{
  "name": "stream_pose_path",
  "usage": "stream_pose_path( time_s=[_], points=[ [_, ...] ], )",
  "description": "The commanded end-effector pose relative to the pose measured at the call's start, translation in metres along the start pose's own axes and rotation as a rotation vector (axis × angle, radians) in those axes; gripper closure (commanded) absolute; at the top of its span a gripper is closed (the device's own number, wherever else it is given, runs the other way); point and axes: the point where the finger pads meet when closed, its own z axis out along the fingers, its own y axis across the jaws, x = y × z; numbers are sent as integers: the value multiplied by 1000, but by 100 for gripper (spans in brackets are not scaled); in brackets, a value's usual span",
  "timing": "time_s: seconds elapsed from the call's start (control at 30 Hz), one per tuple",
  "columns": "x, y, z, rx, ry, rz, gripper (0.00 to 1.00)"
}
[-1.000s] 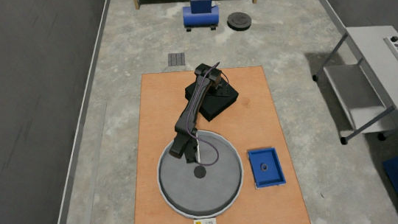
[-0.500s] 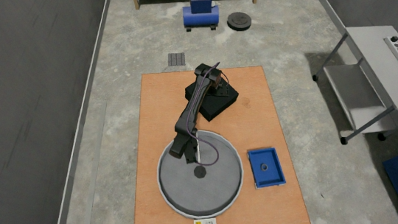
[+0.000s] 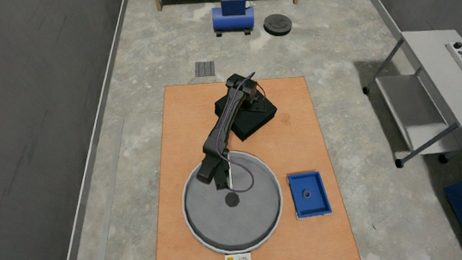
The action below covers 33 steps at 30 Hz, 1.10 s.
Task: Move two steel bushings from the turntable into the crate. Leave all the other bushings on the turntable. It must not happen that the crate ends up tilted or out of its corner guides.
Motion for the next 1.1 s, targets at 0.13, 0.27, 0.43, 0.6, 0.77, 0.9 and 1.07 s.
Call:
stream_pose_path(
  time_s=[0.13, 0.27, 0.43, 0.6, 0.77, 0.9, 1.07],
  points=[
    [-9, -3, -15, 20, -54, -8, 87],
    [-9, -3, -15, 20, -54, -8, 87],
    [-4, 0, -10, 9, -41, -6, 87],
    [-1, 3, -7, 3, -34, -6, 87],
    [-5, 0, -12, 13, -46, -7, 87],
    [-4, 0, -12, 12, -44, -7, 87],
    [-4, 0, -12, 12, -44, -7, 87]
  ],
)
